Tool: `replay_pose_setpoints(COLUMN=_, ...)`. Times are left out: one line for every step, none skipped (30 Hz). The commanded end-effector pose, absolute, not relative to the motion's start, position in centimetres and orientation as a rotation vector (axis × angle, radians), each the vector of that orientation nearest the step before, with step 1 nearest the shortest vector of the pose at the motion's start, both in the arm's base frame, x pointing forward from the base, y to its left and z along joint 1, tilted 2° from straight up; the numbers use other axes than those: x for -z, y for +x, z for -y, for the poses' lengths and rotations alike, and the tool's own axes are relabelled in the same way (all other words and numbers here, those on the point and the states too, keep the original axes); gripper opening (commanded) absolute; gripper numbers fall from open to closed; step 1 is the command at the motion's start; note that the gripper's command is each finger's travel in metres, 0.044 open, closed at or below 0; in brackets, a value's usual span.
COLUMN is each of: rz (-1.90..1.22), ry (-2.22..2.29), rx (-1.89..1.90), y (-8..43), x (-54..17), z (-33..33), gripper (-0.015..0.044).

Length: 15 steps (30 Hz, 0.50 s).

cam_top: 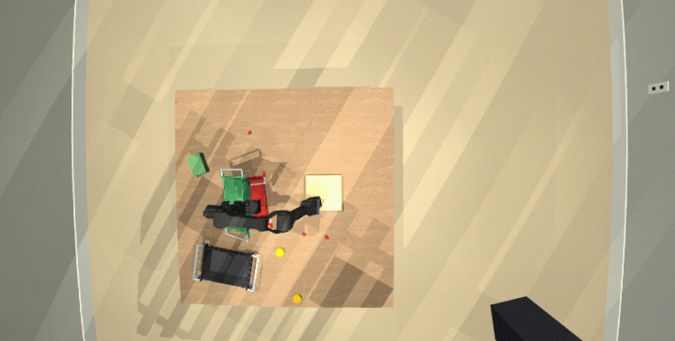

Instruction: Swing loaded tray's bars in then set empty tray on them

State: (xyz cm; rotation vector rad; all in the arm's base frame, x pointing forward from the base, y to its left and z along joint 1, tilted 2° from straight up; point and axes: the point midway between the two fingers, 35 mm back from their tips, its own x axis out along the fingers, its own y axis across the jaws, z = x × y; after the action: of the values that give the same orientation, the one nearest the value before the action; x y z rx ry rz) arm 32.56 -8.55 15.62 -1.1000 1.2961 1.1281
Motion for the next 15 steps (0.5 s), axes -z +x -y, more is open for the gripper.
replay_pose_setpoints(rz=-1.25, ry=-1.153, rx=-1.147, y=33.23, x=-16.31, z=7.15, gripper=0.0)
replay_pose_setpoints(rz=-1.247, ry=-1.158, rx=-1.153, y=33.28, x=-16.31, z=6.95, gripper=0.0)
replay_pose_setpoints(rz=-1.246, ry=-1.16, rx=-1.155, y=33.3, x=-16.3, z=6.88, gripper=0.0)
replay_pose_setpoints(rz=-1.246, ry=-1.16, rx=-1.155, y=33.3, x=-16.3, z=6.88, gripper=0.0)
replay_pose_setpoints(rz=-1.246, ry=-1.16, rx=-1.155, y=33.3, x=-16.3, z=6.88, gripper=0.0)
replay_pose_setpoints(rz=-1.246, ry=-1.16, rx=-1.155, y=33.3, x=-16.3, z=6.88, gripper=0.0)
replay_pose_setpoints(rz=-1.246, ry=-1.16, rx=-1.155, y=33.3, x=-16.3, z=6.88, gripper=0.0)
replay_pose_setpoints(rz=-1.246, ry=-1.16, rx=-1.155, y=33.3, x=-16.3, z=6.88, gripper=0.0)
replay_pose_setpoints(rz=-1.246, ry=-1.16, rx=-1.155, y=33.3, x=-16.3, z=6.88, gripper=0.0)
replay_pose_setpoints(rz=-1.246, ry=-1.16, rx=-1.155, y=33.3, x=-16.3, z=6.88, gripper=0.0)
replay_pose_setpoints(rz=-1.246, ry=-1.16, rx=-1.155, y=33.3, x=-16.3, z=6.88, gripper=0.0)
replay_pose_setpoints(rz=-1.246, ry=-1.16, rx=-1.155, y=33.3, x=-16.3, z=6.88, gripper=0.0)
replay_pose_setpoints(rz=-1.246, ry=-1.16, rx=-1.155, y=33.3, x=-16.3, z=6.88, gripper=0.0)
replay_pose_setpoints(rz=-1.246, ry=-1.16, rx=-1.155, y=33.3, x=-16.3, z=6.88, gripper=0.0)
replay_pose_setpoints(rz=-1.246, ry=-1.16, rx=-1.155, y=33.3, x=-16.3, z=6.88, gripper=0.0)
